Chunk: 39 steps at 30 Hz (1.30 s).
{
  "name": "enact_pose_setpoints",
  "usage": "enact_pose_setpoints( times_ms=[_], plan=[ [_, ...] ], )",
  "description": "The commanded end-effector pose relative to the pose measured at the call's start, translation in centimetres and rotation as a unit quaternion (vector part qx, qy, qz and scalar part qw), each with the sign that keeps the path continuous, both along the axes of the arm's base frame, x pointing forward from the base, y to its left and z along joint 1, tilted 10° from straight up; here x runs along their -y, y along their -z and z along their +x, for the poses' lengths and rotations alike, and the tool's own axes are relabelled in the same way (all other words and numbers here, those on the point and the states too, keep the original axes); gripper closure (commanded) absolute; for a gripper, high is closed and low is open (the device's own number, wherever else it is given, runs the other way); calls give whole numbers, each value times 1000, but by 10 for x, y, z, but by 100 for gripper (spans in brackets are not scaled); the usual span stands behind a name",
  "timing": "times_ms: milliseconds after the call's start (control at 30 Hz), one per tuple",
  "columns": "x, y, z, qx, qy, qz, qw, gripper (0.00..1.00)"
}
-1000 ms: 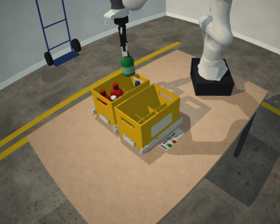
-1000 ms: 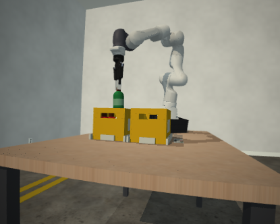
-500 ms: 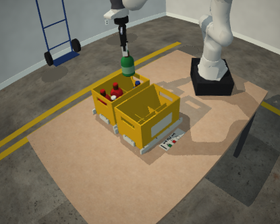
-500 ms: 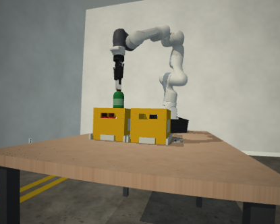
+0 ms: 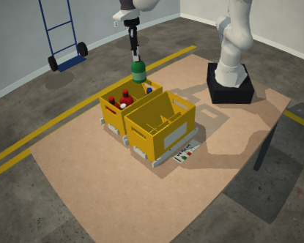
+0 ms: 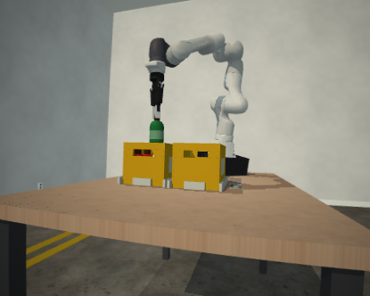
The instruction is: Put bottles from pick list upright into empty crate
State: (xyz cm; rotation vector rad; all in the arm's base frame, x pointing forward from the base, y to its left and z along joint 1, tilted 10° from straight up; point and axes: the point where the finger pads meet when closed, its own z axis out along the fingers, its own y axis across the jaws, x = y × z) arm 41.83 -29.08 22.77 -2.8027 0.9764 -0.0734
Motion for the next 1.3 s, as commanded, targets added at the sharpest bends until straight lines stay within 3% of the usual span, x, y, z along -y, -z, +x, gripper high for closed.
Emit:
enact_pose_setpoints(
  times_ms=[0,1267],
  plan=[
    [6,-6,2,7,5,-5,1000,100],
    [-54,-14,-2,7,5,-5,1000,100]
  ],
)
